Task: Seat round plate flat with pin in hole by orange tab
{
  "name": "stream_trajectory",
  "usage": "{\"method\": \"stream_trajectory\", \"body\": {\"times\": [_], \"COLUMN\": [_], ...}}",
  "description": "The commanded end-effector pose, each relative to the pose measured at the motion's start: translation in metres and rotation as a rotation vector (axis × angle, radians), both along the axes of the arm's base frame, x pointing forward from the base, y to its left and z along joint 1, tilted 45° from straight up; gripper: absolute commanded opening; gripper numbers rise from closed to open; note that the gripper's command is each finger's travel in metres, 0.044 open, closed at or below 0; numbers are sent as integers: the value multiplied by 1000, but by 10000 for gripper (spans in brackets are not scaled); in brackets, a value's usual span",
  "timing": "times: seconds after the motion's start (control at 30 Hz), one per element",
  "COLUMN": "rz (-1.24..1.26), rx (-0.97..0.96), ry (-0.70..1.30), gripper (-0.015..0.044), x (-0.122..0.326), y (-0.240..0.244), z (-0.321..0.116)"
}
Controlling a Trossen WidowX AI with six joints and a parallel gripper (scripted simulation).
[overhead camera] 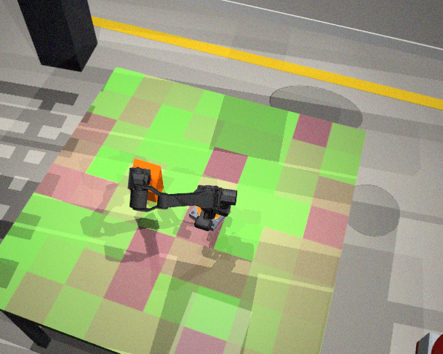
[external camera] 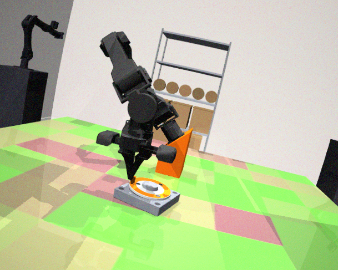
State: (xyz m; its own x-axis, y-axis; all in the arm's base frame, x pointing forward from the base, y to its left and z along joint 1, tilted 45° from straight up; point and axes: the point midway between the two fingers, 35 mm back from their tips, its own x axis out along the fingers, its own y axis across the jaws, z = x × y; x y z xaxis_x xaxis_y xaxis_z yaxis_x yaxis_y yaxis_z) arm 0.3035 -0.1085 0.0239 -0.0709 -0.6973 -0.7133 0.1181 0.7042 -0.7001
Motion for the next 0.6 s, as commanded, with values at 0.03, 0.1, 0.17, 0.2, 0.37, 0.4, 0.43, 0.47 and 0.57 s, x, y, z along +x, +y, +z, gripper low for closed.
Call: {"method": "stream_trajectory", "body": {"times": [0.03, 0.1, 0.17, 0.2, 0.37, 0.4, 0.43, 0.47, 0.57], "rz": [0, 0, 0, 0, 0, 0, 0, 0, 0], "rx": [-2, -2, -2, -2, -2, -2, -2, -2, -2], "ry": [13, 13, 13, 13, 13, 13, 13, 13, 13], "gripper": [0, 0, 0, 0, 0, 0, 0, 0, 0], "x": [-9, -10, -11, -11, -14, -15, -15, -16, -17], "y": [-1, -1, -1, -1, -1, -1, 0, 0, -1], "z": [0, 0, 0, 0, 0, 0, 0, 0, 0]}}
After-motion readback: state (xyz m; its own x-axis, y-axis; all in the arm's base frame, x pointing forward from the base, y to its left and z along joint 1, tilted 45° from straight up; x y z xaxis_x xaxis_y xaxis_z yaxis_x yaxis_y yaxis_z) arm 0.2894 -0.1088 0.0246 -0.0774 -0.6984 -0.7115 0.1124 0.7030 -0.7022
